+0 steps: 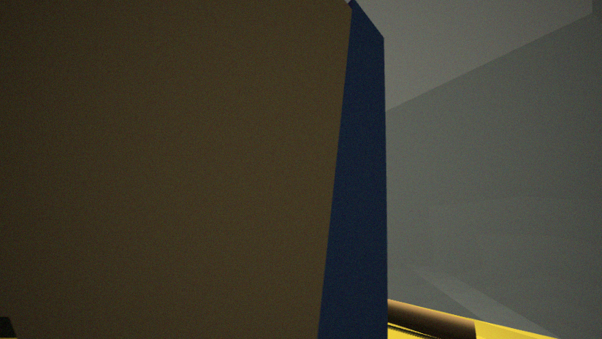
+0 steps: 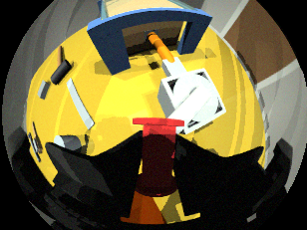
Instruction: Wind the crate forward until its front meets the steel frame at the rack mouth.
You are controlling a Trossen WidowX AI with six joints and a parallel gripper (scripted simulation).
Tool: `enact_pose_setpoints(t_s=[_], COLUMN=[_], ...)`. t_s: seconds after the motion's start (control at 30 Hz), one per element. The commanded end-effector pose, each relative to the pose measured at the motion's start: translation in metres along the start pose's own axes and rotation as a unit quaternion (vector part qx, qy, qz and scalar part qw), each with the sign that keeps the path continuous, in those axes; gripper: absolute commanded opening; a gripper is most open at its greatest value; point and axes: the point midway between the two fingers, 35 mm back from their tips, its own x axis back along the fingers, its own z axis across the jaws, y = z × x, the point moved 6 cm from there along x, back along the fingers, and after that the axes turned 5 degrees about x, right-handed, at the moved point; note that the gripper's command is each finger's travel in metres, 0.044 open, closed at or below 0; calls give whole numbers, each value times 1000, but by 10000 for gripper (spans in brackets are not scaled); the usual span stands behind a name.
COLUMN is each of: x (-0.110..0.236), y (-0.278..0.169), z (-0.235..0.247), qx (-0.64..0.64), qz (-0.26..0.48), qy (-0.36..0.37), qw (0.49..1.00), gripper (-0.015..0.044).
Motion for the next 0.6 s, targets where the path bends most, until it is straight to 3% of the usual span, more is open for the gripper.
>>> enact_pose_setpoints(t_s=[0.0, 0.57], x=[1, 5], y=[-8, -17], z=[-9, -26], qx=[-6, -6], qz=[13, 13], qy=[-11, -12], qw=[1000, 1000], gripper=[0, 0])
